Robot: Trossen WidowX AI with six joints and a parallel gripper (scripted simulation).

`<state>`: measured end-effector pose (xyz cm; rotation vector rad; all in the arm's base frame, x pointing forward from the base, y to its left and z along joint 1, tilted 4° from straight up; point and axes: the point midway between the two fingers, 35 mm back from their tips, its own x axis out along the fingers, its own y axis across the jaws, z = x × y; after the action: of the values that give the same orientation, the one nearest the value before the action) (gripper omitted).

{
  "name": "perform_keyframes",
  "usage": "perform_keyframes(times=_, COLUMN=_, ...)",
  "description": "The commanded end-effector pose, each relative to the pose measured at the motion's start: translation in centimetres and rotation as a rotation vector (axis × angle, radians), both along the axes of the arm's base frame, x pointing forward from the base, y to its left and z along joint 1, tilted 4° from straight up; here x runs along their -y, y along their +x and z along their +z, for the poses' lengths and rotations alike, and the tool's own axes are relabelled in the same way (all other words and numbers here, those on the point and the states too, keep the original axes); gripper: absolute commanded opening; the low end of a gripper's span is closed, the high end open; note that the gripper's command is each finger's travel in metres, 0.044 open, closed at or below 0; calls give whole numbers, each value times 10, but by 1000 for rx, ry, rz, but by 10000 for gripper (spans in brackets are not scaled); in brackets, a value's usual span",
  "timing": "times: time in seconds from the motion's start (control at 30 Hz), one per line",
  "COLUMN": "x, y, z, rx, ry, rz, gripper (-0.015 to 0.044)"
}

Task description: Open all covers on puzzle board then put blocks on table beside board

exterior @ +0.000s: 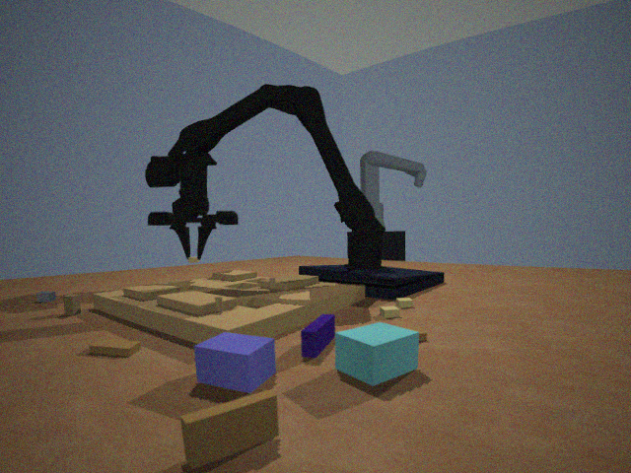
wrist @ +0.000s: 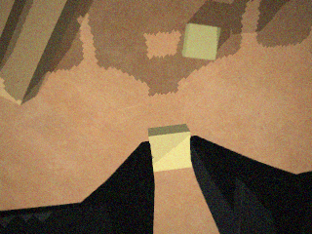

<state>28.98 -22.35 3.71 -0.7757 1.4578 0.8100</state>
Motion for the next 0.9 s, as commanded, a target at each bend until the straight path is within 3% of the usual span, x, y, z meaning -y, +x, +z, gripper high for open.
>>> perform_keyframes(times=0.0, x=-1, y=-3, z=-9, rx=-11, ry=4, rz=4, gripper=80)
perform_keyframes(times=0.87, x=-4, y=-9, z=-48, rx=-11, ry=4, rz=4, gripper=80)
